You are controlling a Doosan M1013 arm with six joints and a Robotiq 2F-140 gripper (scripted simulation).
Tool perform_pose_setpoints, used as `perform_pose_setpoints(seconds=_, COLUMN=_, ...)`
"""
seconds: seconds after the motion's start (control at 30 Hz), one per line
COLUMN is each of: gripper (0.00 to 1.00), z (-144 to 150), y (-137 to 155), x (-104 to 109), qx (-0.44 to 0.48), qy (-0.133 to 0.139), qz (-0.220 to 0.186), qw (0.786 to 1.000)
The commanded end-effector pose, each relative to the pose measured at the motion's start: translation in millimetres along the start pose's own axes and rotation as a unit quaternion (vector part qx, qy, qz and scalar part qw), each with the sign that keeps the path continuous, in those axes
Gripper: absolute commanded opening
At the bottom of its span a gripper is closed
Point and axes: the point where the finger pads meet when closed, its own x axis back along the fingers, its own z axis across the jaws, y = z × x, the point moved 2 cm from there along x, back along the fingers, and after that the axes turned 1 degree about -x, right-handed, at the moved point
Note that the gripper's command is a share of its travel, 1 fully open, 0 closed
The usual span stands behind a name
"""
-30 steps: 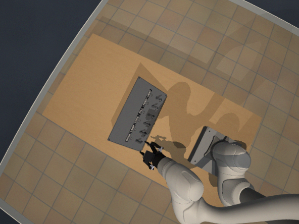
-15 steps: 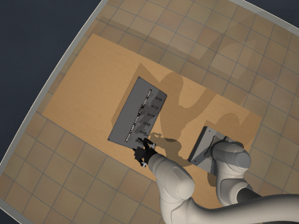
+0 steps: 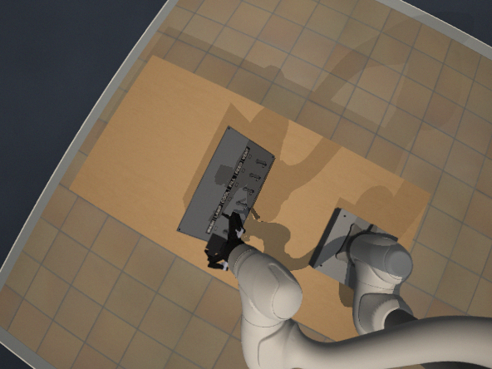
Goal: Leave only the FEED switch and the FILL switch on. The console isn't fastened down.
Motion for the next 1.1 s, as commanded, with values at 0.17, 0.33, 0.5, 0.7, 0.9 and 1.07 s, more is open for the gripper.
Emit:
perform_pose_setpoints(seconds=0.17, gripper=1.0, z=0, y=0, x=-22, qx=0.0, qy=0.0, qz=0.0, qw=1.0)
perform_pose_setpoints(seconds=0.33, gripper=1.0, z=0, y=0, x=-42, qx=0.0, qy=0.0, qz=0.0, qw=1.0)
perform_pose_setpoints(seconds=0.5, gripper=1.0, z=0, y=0, x=-56, qx=0.0, qy=0.0, qz=0.0, qw=1.0)
perform_pose_setpoints(seconds=0.7, gripper=1.0, z=0, y=0, x=-60, qx=0.0, qy=0.0, qz=0.0, qw=1.0)
perform_pose_setpoints(seconds=0.9, gripper=1.0, z=0, y=0, x=-60, qx=0.0, qy=0.0, qz=0.0, qw=1.0)
perform_pose_setpoints(seconds=1.07, gripper=1.0, z=0, y=0, x=-60, qx=0.0, qy=0.0, qz=0.0, qw=1.0)
